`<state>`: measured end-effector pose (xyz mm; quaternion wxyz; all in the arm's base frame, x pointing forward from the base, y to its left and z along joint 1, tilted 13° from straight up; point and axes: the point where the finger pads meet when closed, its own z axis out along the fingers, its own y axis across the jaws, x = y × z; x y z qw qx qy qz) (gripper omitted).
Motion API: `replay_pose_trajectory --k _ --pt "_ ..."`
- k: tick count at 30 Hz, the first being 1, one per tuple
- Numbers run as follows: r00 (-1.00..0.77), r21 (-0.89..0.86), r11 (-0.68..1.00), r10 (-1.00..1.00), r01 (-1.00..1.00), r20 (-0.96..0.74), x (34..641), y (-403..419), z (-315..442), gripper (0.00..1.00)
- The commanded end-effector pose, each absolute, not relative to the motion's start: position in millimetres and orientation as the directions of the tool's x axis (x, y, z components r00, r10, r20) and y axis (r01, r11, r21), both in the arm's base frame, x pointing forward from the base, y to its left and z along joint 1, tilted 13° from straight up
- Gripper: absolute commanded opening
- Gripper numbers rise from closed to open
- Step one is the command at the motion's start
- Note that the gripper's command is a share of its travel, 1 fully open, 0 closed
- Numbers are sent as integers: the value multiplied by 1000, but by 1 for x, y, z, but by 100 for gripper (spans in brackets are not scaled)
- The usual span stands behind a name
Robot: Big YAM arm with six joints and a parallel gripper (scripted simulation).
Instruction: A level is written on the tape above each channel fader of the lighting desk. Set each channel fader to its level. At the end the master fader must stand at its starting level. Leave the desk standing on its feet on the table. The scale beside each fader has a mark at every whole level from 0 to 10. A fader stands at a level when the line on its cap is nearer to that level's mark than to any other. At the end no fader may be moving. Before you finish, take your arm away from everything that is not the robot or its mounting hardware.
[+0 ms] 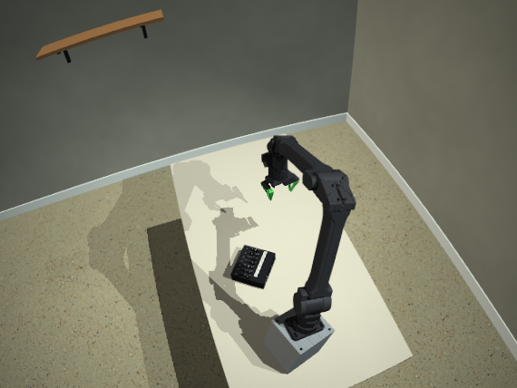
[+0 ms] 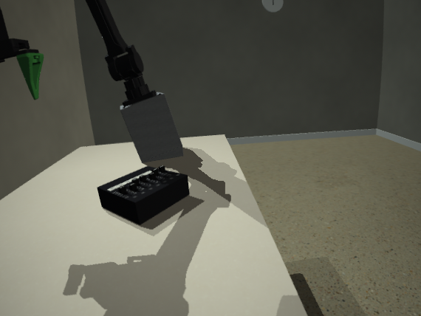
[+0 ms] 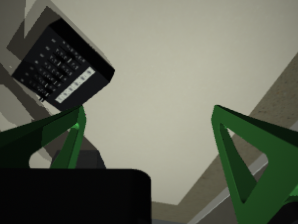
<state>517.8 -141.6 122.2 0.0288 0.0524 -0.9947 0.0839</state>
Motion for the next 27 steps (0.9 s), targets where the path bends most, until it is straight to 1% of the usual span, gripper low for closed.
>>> replay_pose_trajectory --k 1,3,4,6,7,8,9,11,12,13,14,15,16,17,18,19,20,23,25,27 --pt "-929 -190 910 -368 -367 33 518 -107 127 100" --pt "-923 -186 905 -383 -382 29 518 -106 127 100" --pt "-870 -191 850 -490 -490 54 511 -88 112 100" --pt "-870 -191 850 -490 -490 54 511 -88 112 100" --pt "-803 -186 783 -591 -593 73 502 -69 97 100" --pt "-803 -184 784 -591 -593 71 502 -69 97 100" --pt "-742 -182 721 -664 -669 96 492 -53 83 100" --pt "-728 -180 708 -679 -683 91 492 -52 83 100" --pt "-648 -177 627 -753 -759 114 481 -37 70 100" --pt "-648 -174 627 -754 -759 111 481 -36 70 100" --pt "-570 -169 548 -811 -819 132 470 -23 58 100" --pt "-565 -167 544 -815 -822 128 470 -22 58 100" --pt "-489 -160 467 -860 -870 147 459 -11 48 100" --pt "-483 -159 462 -864 -873 144 459 -10 47 100" --pt "-405 -152 383 -900 -911 161 448 -1 38 100" --pt "-405 -150 384 -901 -911 158 448 0 38 100" --pt "-334 -143 311 -927 -939 173 438 8 30 100" --pt "-333 -141 312 -927 -940 170 438 9 30 100" --pt "-216 -127 194 -957 -973 192 422 21 17 100" --pt "-137 -115 115 -970 -987 201 410 29 9 100"
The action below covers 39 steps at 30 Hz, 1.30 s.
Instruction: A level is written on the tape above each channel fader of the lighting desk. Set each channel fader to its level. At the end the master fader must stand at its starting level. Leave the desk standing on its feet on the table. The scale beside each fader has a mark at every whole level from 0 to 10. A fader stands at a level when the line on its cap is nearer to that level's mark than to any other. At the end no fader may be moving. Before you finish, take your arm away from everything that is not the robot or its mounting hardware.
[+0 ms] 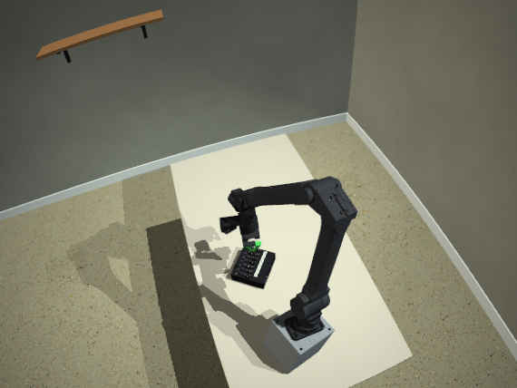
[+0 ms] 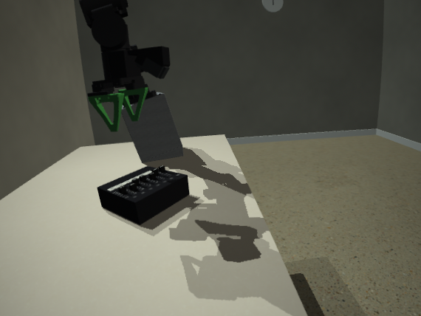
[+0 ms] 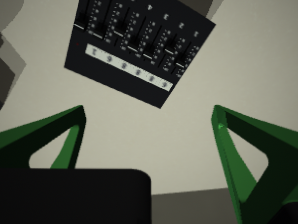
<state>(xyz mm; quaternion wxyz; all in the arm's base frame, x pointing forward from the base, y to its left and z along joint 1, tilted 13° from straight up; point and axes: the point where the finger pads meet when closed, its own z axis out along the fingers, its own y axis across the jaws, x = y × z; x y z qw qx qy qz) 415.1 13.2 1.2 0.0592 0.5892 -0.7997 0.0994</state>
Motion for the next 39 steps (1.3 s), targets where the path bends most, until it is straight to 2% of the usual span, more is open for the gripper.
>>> replay_pose_trajectory --k 1,25,33,39 --pt "-112 -111 91 -972 -990 204 407 31 6 100" --pt "-99 -113 77 -973 -991 207 406 29 6 100" --pt "-146 -132 121 -968 -984 203 415 36 17 100" --pt "-283 -168 253 -940 -953 190 420 40 28 100"
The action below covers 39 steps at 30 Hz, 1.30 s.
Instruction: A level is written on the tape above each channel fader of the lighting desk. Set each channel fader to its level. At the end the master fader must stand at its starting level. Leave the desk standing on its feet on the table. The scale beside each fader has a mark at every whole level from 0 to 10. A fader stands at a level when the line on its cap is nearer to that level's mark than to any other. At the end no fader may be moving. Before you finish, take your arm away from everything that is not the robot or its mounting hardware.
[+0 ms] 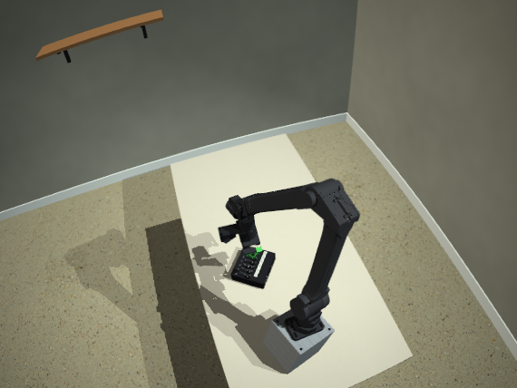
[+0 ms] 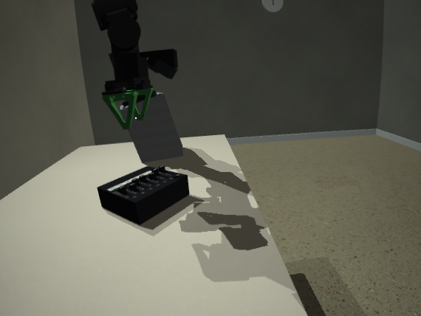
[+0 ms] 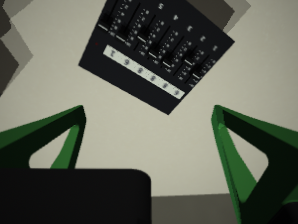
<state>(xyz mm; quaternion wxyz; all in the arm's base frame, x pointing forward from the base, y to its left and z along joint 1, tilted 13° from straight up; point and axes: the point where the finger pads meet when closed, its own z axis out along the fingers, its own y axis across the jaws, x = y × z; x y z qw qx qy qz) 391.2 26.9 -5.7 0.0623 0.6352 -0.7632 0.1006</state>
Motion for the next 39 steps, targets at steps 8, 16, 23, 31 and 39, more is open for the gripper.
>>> replay_pose_trajectory --k 8,16,23,31,39 --pt "-524 -220 488 -837 -845 159 421 47 44 100" --pt "-816 -275 772 -569 -572 99 419 61 77 100" --pt "-947 -300 900 -317 -317 52 414 73 114 100" --pt "-999 -323 946 -20 -11 -26 407 83 147 100" --pt "-952 -334 892 290 305 -95 383 87 170 100"
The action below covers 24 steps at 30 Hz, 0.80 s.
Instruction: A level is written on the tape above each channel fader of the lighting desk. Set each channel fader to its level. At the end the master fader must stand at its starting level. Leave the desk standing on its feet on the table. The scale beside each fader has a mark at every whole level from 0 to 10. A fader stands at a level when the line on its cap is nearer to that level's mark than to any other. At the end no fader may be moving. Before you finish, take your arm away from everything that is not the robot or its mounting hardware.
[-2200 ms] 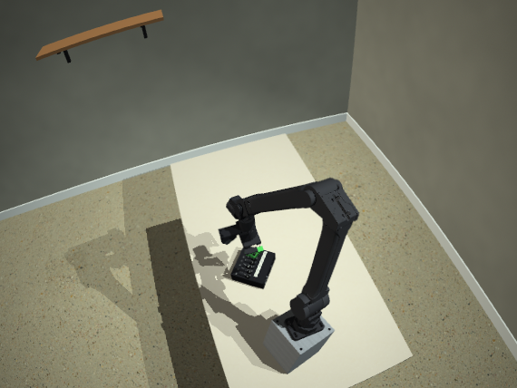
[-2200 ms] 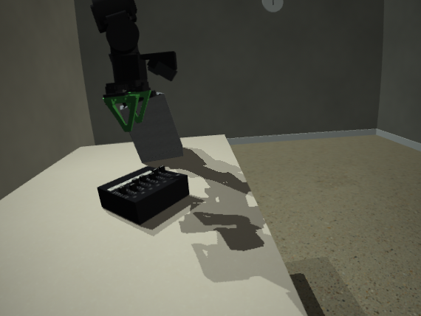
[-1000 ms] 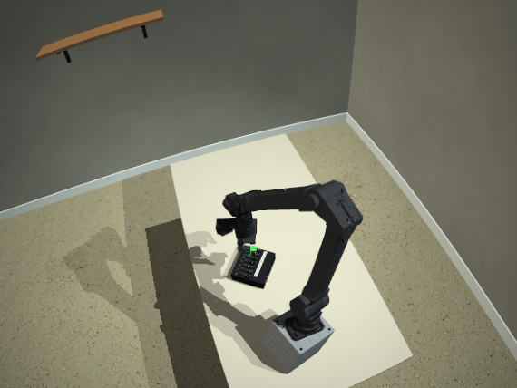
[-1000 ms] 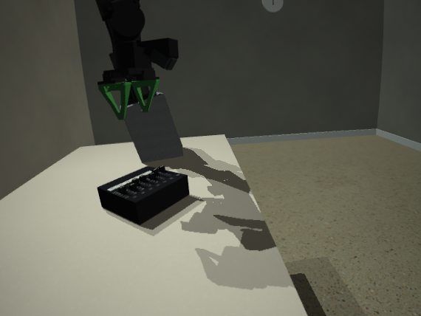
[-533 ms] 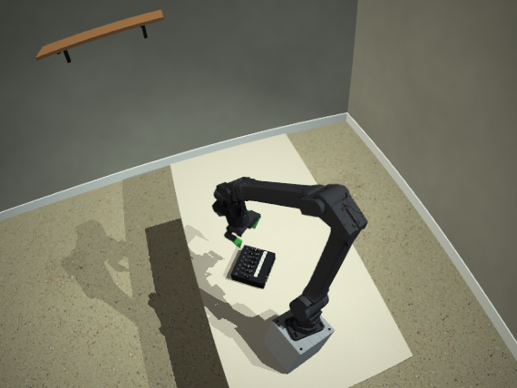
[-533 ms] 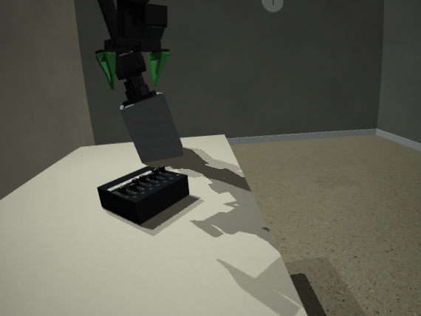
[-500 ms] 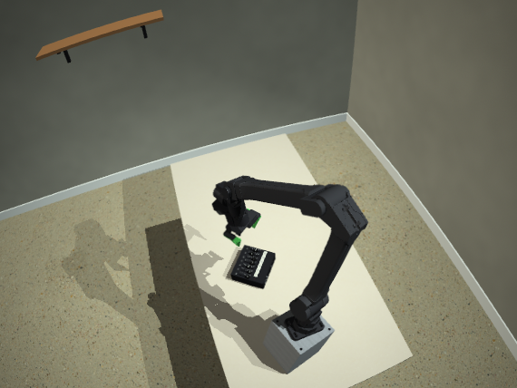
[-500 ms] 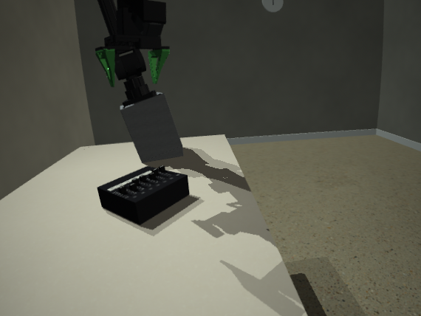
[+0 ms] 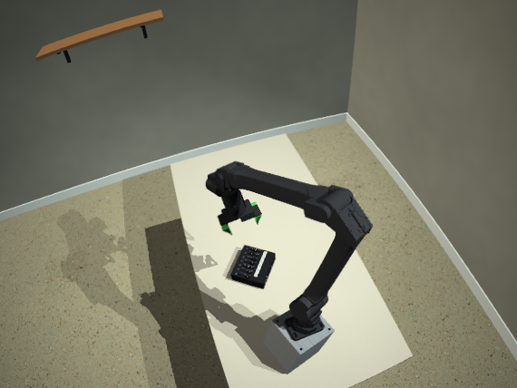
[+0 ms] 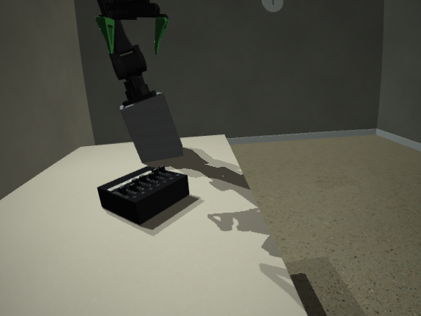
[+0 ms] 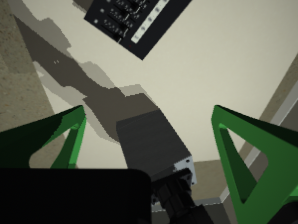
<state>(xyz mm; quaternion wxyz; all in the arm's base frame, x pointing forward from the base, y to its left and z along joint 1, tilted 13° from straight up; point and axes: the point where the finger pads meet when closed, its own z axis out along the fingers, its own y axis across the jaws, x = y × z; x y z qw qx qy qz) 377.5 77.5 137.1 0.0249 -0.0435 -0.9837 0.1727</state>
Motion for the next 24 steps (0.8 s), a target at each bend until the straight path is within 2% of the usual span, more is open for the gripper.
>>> replay_pose_trajectory --k 1,3,4,13,18,20,21,24 --pt "-938 -326 880 326 346 -114 391 92 184 100" --pt "-938 -326 880 326 346 -114 391 92 184 100" --pt "-898 -318 840 415 440 -145 390 93 183 100" --pt "-675 -264 621 687 738 -271 381 97 203 100" --pt "-510 -211 465 788 860 -345 376 96 203 100" --pt "-510 -211 465 788 860 -345 376 96 203 100" --pt "-418 -167 383 826 909 -378 377 97 205 100" --pt "-305 -110 286 856 952 -417 378 98 207 100"
